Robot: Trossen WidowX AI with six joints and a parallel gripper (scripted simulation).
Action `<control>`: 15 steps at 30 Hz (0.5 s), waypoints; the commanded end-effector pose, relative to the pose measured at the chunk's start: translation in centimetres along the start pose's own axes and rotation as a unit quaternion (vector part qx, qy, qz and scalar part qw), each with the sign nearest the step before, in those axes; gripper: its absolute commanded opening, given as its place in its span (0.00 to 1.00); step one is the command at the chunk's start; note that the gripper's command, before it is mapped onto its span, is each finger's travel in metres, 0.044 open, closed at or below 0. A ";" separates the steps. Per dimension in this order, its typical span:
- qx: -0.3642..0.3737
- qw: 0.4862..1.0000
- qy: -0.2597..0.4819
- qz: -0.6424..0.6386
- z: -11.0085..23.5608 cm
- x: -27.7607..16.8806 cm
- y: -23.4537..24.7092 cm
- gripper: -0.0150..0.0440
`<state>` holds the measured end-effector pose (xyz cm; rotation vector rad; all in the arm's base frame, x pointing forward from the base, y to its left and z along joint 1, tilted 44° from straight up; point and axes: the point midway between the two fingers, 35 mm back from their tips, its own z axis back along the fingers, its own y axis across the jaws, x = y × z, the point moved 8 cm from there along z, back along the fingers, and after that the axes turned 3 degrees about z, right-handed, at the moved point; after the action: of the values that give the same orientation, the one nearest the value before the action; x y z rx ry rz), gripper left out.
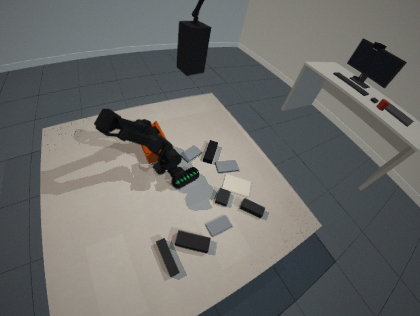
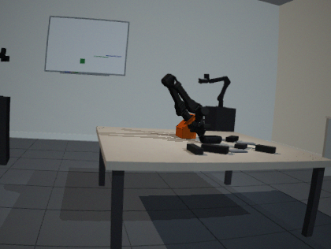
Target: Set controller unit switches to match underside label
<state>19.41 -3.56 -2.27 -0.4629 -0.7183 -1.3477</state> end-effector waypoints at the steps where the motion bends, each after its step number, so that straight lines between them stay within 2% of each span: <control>1: -0.002 1.000 0.001 0.003 -0.2 0.0 -0.2 0.25; 15: -0.002 1.000 0.001 0.003 -0.3 0.0 0.3 0.25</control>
<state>19.47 -3.73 -2.46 -0.4694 -0.7122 -1.3460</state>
